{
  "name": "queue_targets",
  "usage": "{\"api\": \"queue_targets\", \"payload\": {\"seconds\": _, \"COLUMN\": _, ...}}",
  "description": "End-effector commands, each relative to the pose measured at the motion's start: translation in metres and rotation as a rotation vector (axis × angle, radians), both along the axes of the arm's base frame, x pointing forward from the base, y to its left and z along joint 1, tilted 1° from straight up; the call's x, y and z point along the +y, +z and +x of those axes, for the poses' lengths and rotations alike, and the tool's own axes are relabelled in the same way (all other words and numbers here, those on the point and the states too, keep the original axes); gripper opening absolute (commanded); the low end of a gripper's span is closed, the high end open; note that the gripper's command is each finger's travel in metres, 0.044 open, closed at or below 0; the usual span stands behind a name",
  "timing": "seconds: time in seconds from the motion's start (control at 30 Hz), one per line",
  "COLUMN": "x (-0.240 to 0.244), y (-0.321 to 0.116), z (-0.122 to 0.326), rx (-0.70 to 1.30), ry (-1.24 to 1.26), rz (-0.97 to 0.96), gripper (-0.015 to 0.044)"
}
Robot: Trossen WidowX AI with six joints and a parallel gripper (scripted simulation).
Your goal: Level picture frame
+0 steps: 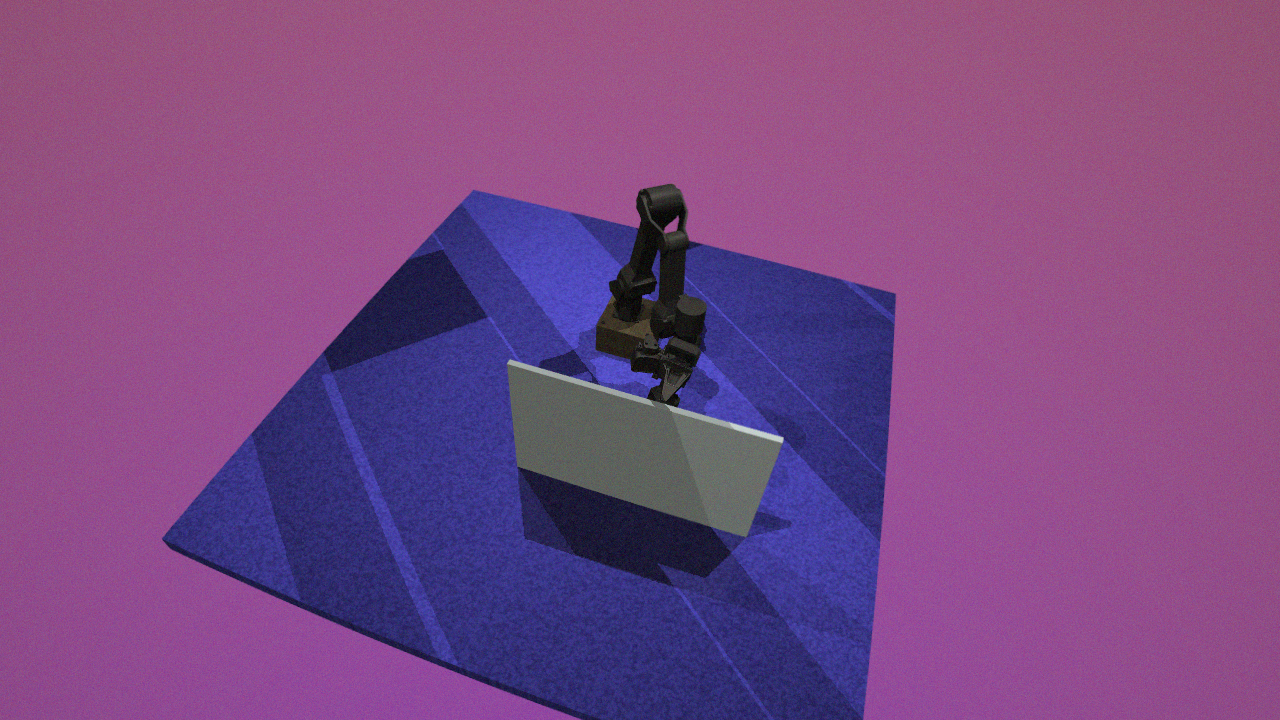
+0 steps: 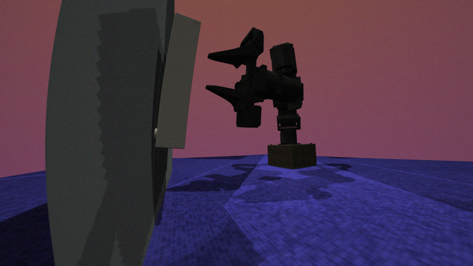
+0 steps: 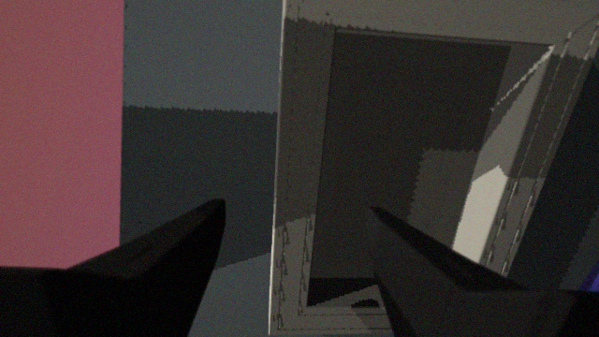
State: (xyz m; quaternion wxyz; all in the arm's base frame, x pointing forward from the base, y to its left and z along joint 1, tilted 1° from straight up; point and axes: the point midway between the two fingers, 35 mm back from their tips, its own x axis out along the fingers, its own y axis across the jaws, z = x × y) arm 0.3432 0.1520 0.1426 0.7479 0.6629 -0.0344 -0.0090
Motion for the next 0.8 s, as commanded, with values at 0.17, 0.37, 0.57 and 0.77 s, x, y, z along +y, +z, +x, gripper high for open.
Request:
{"api": "queue_targets", "payload": {"seconds": 0.17, "x": 0.001, "y": 0.0, "z": 0.004, "rx": 0.001, "ry": 0.003, "rz": 0.002, "gripper": 0.026}}
{"api": "queue_targets", "payload": {"seconds": 0.37, "x": 0.001, "y": 0.001, "z": 0.014, "rx": 0.0, "ry": 0.003, "rz": 0.002, "gripper": 0.026}}
{"api": "queue_targets", "payload": {"seconds": 0.57, "x": 0.0, "y": 0.001, "z": 0.024, "rx": -0.001, "ry": 0.003, "rz": 0.002, "gripper": 0.026}}
{"api": "queue_targets", "payload": {"seconds": 0.77, "x": -0.001, "y": 0.002, "z": 0.033, "rx": -0.002, "ry": 0.003, "rz": 0.002, "gripper": 0.026}}
